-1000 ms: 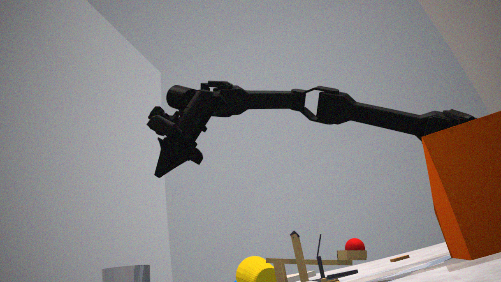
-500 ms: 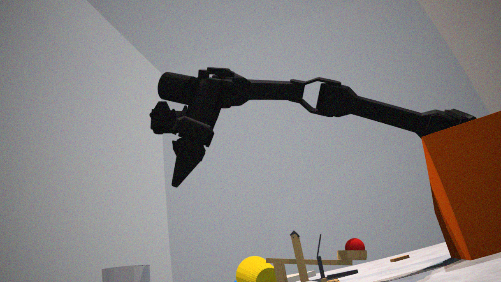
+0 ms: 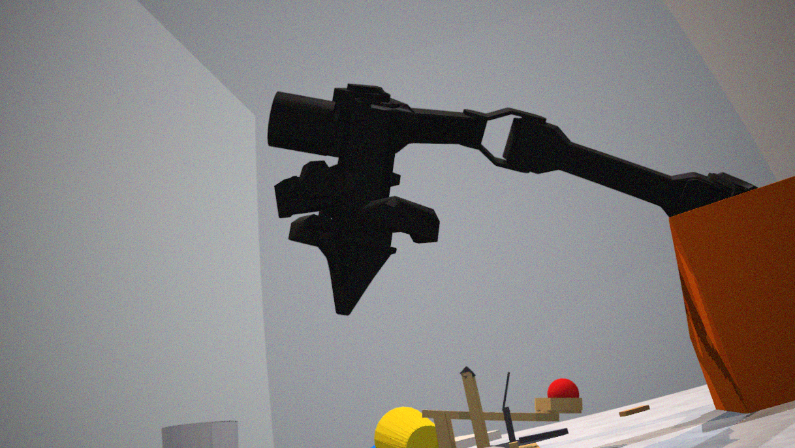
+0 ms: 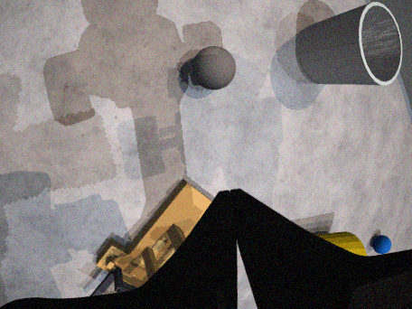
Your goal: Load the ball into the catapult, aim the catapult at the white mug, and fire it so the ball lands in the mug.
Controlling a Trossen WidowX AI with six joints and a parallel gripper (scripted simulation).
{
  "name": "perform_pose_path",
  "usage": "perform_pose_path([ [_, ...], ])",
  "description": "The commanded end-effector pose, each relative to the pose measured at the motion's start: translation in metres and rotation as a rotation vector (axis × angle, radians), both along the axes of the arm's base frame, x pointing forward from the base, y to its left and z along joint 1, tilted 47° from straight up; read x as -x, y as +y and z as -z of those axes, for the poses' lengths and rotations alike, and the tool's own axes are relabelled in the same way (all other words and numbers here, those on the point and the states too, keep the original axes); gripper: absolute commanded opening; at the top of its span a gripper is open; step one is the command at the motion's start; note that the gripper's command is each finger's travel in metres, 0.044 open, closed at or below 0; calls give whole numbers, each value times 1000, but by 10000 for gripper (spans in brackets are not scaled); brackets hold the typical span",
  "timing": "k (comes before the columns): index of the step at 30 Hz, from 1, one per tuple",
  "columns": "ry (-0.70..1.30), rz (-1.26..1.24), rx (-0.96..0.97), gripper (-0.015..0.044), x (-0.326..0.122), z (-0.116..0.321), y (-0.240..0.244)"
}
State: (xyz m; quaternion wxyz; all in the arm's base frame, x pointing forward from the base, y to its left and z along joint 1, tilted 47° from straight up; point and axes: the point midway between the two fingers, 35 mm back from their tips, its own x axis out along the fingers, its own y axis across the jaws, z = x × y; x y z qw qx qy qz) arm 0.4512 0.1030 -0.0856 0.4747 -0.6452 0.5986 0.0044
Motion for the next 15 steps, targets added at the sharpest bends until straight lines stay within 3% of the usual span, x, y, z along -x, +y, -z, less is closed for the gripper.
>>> perform_pose_path([
  [1,99,-41,79,0,22,8,-4],
  [15,449,-192,361,0,95,21,-22],
])
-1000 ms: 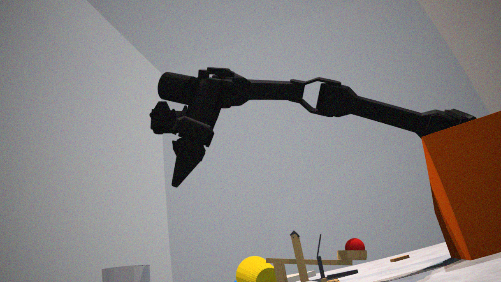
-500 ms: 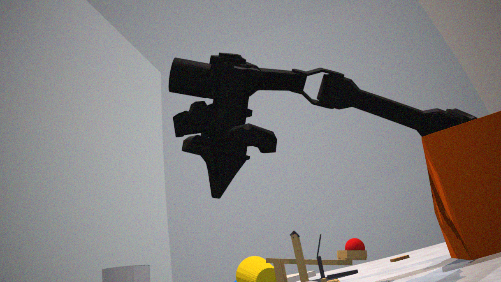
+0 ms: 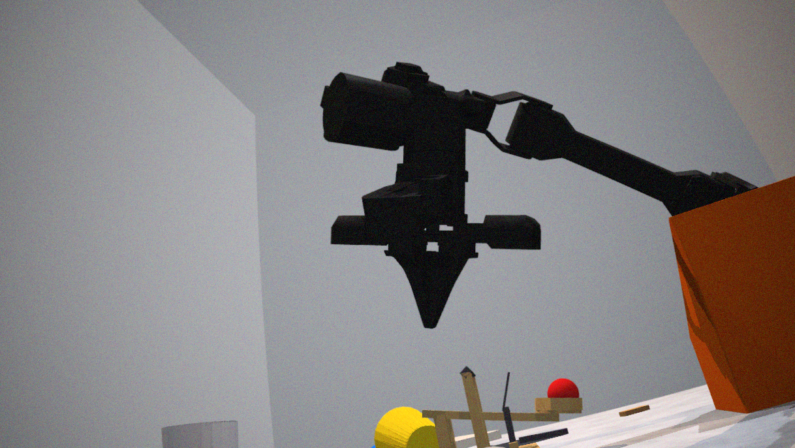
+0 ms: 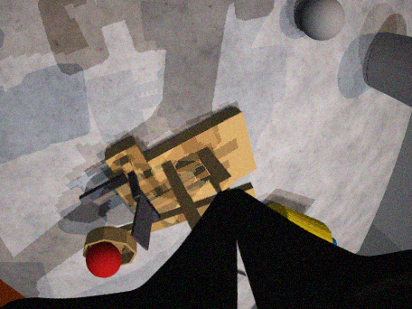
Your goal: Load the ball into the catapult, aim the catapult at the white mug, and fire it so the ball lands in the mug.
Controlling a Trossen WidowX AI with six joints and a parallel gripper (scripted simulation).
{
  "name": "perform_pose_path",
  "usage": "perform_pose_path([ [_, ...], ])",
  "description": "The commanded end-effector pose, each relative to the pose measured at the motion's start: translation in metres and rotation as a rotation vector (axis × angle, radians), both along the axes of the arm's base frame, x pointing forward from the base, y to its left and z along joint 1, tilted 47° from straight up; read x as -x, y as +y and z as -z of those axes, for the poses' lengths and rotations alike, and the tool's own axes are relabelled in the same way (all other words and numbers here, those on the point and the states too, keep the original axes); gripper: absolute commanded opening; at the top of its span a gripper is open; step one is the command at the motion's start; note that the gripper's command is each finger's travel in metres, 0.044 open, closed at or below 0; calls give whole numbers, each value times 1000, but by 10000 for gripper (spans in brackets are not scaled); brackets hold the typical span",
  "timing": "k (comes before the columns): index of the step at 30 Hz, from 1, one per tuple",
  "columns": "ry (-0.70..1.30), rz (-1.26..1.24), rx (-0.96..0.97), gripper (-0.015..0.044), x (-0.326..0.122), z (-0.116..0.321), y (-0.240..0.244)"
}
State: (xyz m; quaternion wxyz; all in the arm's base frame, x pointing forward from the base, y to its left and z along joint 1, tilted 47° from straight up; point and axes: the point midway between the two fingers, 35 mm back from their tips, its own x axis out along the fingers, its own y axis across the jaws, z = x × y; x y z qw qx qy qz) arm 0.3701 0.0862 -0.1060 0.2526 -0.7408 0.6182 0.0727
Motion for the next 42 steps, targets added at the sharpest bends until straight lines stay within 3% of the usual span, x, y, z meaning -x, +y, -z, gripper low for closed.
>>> perform_pose_path([
  [1,99,-47,82,0,19,1,-6],
  [22,613,-291,514,0,100,-19,-37],
  [42,631,-303,522,0,101,-5,-51],
])
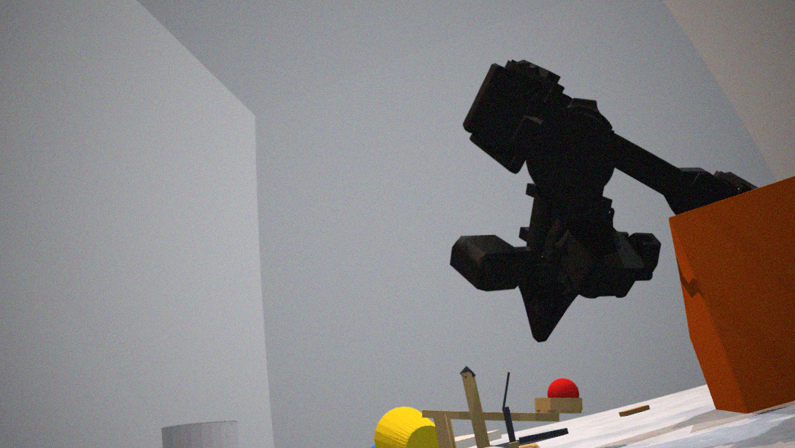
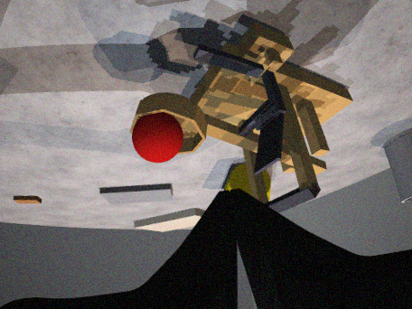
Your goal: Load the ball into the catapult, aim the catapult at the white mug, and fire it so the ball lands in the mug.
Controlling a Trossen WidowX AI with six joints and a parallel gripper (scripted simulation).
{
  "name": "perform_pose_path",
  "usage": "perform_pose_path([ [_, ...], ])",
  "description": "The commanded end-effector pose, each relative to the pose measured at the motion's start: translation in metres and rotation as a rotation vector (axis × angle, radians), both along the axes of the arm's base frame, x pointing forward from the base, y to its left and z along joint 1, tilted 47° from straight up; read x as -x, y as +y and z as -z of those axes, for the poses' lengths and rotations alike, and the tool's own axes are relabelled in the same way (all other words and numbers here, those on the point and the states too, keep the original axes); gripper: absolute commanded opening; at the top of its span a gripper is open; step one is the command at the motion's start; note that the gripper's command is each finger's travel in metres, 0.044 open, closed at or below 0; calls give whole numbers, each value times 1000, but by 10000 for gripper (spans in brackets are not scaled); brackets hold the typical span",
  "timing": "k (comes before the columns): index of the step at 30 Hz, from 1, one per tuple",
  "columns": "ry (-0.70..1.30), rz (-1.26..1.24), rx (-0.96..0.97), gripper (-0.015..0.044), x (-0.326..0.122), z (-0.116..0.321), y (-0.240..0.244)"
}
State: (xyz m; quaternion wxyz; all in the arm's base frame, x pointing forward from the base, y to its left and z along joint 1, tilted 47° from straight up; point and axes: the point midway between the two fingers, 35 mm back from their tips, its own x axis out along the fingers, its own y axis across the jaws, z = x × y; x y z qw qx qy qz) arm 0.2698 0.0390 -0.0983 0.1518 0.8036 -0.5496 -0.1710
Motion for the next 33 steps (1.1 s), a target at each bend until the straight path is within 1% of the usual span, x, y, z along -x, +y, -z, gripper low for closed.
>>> perform_pose_path([
  [1,11,-6,6,0,1,4,-5],
  [33,11,-7,7,0,5,40,-45],
])
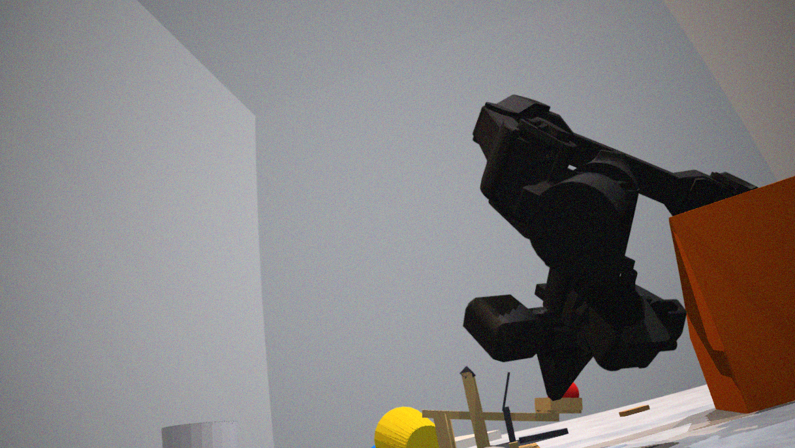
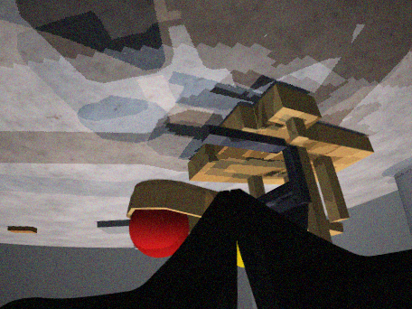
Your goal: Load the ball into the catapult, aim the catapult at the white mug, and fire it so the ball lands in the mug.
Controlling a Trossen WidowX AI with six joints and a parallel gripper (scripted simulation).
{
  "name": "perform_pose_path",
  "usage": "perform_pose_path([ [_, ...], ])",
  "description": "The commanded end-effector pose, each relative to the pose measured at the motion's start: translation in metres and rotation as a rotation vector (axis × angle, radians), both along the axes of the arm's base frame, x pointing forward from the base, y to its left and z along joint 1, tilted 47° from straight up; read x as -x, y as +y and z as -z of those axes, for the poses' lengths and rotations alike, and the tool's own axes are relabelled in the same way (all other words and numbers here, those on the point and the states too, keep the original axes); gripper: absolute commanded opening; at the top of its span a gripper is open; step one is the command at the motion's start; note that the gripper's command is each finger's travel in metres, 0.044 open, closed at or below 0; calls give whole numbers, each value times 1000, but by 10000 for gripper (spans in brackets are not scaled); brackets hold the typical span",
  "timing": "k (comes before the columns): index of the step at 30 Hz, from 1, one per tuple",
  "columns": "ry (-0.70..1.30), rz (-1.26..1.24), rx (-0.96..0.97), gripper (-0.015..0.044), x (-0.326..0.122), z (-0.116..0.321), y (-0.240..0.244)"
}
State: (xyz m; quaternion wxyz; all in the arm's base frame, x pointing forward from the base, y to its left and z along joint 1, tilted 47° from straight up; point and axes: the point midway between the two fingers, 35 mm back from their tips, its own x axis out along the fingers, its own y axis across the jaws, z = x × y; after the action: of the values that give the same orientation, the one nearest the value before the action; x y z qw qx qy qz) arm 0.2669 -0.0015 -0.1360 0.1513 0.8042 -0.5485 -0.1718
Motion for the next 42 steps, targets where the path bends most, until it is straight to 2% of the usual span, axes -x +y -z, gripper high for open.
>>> perform_pose_path([
  [1,10,-5,10,0,3,3,-6],
  [30,4,-1,26,0,8,31,-39],
  [34,14,-12,-17,0,-3,28,4],
  [39,3,-4,-14,0,-3,2,72],
  [42,-9,0,1,0,0,-10,92],
])
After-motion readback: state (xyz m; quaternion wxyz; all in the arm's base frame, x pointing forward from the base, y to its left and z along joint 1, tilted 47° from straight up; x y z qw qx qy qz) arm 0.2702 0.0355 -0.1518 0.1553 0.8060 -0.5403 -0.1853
